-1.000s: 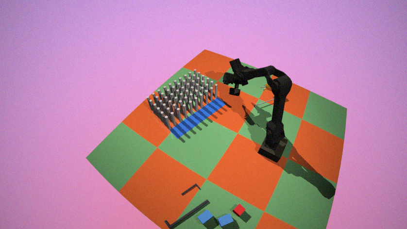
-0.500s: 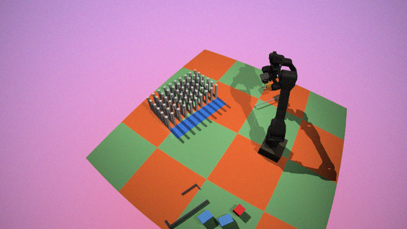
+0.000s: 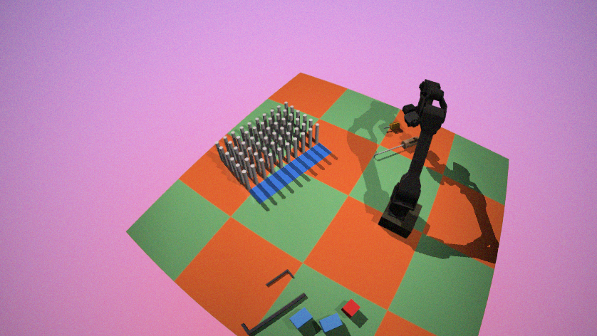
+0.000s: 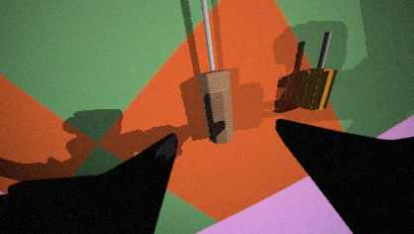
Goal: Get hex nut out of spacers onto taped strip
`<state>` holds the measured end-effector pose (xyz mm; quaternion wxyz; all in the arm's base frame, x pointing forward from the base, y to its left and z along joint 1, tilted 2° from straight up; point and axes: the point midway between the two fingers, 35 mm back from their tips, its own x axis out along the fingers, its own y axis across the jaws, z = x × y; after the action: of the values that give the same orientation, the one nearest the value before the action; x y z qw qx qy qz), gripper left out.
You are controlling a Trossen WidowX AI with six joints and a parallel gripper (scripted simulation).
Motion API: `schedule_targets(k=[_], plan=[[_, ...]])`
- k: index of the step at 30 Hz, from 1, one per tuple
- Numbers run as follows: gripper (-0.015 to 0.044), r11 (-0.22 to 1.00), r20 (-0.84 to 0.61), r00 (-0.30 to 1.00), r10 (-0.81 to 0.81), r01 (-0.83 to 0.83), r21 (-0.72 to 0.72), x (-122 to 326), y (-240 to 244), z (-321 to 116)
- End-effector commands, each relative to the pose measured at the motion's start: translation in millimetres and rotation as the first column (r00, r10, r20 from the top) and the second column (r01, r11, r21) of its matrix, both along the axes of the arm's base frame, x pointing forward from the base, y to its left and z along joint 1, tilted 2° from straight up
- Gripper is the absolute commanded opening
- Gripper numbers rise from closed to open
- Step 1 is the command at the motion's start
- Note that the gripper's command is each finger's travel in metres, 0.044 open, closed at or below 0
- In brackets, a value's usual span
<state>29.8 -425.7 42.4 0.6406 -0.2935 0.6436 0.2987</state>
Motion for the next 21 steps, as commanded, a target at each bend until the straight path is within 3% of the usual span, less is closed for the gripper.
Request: schedule_targets(k=[1,9,15,21], plan=[[0.0440,1.000,0.002,1.000,0.002,-0.002,0.005,1.1,2.9,-0.7],[0.0440,1.000,0.002,1.000,0.002,-0.002,0.005,-0.3,2.9,-0.7],[0.0282,1.000,0.002,1.000,0.002,-0.002,0.005,-0.3,2.9,-0.7],[0.0280,1.000,0.002,1.000,0.002,-0.002,0.005,-0.3,2.9,-0.7]])
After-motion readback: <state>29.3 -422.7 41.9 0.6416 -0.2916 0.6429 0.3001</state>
